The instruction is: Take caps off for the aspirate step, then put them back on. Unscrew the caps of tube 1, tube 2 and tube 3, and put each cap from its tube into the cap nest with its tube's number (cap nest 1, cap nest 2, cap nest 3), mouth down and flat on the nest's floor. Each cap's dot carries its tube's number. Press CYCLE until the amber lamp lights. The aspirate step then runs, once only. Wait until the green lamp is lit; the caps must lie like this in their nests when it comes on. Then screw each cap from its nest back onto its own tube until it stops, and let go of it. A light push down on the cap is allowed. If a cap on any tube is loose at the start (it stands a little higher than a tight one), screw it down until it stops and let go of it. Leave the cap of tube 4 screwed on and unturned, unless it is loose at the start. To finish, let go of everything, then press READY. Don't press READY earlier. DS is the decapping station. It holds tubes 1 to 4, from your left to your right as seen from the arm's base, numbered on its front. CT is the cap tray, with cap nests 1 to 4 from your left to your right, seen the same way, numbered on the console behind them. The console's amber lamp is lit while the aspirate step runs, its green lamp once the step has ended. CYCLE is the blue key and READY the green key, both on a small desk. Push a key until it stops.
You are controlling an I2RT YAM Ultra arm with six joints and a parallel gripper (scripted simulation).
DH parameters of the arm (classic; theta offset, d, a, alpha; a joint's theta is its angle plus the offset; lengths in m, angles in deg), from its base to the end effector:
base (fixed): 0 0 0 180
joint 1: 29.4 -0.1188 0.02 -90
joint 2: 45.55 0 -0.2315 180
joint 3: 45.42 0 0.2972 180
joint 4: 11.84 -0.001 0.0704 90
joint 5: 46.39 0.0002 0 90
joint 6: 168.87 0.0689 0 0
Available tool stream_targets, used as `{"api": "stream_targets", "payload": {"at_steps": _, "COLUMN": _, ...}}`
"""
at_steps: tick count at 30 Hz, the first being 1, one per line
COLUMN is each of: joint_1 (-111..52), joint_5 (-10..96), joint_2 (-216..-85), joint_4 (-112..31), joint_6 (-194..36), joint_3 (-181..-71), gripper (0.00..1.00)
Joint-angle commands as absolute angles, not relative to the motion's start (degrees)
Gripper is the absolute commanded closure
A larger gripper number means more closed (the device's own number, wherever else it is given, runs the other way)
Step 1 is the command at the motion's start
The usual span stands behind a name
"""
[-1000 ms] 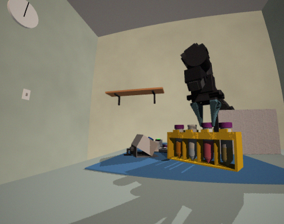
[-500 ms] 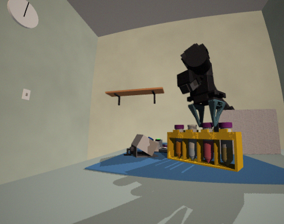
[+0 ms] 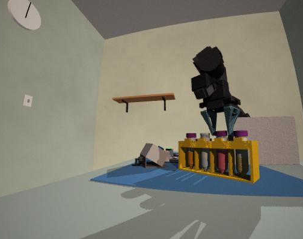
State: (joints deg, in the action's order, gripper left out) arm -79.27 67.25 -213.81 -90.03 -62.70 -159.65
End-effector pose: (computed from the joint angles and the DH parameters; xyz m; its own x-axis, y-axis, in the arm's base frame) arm 0.2339 0.2362 -0.1734 -0.7019 -0.4368 0.5627 -0.7066 0.5269 -0.4724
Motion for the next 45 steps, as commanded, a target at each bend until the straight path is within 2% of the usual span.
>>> {"api": "stream_targets", "payload": {"at_steps": 1, "joint_1": -79.6, "joint_5": 67.2, "joint_2": -213.2, "joint_4": -90.0, "joint_6": -72.2, "joint_3": -160.0, "gripper": 0.51}}
{"api": "stream_targets", "payload": {"at_steps": 16, "joint_1": -79.6, "joint_5": 67.3, "joint_2": -213.2, "joint_4": -90.0, "joint_6": -101.2, "joint_3": -160.0, "gripper": 0.51}}
{"api": "stream_targets", "payload": {"at_steps": 22, "joint_1": -79.5, "joint_5": 67.3, "joint_2": -213.1, "joint_4": -90.0, "joint_6": -101.2, "joint_3": -159.9, "gripper": 0.51}}
{"api": "stream_targets", "payload": {"at_steps": 23, "joint_1": -79.5, "joint_5": 67.3, "joint_2": -213.1, "joint_4": -90.0, "joint_6": -101.2, "joint_3": -159.9, "gripper": 1.00}}
{"api": "stream_targets", "payload": {"at_steps": 37, "joint_1": -79.5, "joint_5": 67.3, "joint_2": -213.1, "joint_4": -90.0, "joint_6": -101.2, "joint_3": -159.9, "gripper": 1.00}}
{"api": "stream_targets", "payload": {"at_steps": 45, "joint_1": -79.5, "joint_5": 67.3, "joint_2": -213.2, "joint_4": -89.9, "joint_6": -89.8, "joint_3": -159.9, "gripper": 1.00}}
